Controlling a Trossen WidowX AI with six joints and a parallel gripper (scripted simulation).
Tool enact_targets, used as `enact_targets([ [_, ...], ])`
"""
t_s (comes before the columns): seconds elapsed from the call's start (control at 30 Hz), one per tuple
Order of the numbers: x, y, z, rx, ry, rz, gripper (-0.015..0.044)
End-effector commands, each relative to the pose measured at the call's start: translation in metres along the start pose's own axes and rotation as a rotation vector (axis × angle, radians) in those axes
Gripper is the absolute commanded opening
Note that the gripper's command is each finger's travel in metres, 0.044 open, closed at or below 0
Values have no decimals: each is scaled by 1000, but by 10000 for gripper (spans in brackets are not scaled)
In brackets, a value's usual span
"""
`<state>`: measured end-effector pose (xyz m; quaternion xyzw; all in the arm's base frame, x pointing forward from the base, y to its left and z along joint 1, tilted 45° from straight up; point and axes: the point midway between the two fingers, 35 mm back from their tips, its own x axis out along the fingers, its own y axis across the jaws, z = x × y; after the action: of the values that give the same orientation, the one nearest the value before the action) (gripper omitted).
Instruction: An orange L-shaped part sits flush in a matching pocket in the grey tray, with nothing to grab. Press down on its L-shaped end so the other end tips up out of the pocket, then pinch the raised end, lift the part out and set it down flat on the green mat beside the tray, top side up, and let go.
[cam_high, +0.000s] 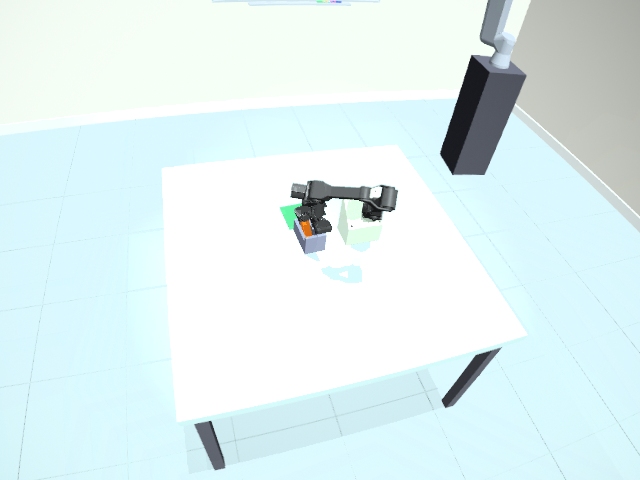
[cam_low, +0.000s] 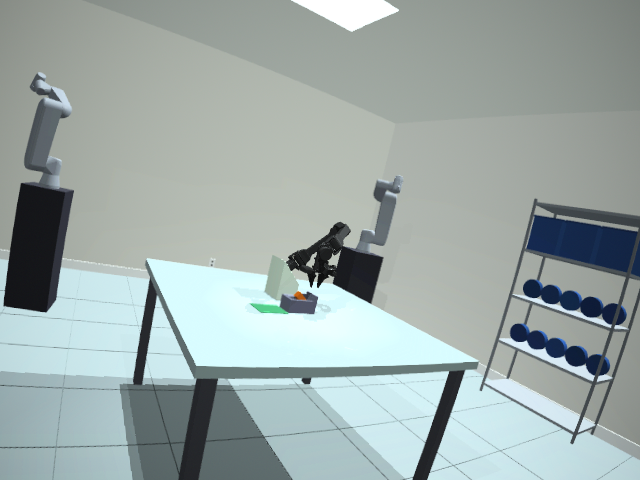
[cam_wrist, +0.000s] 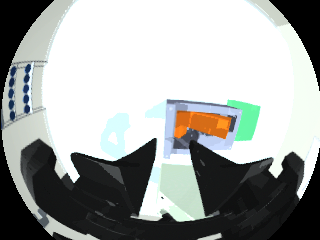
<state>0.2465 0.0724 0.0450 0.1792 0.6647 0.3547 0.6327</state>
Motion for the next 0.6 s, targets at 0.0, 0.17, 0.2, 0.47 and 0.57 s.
enact_targets([
  [0.0, -23, 0, -3, -10, -1, -2, 180],
  [0.17, -21, -1, 0, -3, -16, -2, 180],
  [0.2, -21, -1, 0, -3, -16, -2, 180],
  [0.47, -21, -1, 0, -3, -16, -2, 180],
  [0.57, -21, -1, 0, -3, -16, -2, 180],
])
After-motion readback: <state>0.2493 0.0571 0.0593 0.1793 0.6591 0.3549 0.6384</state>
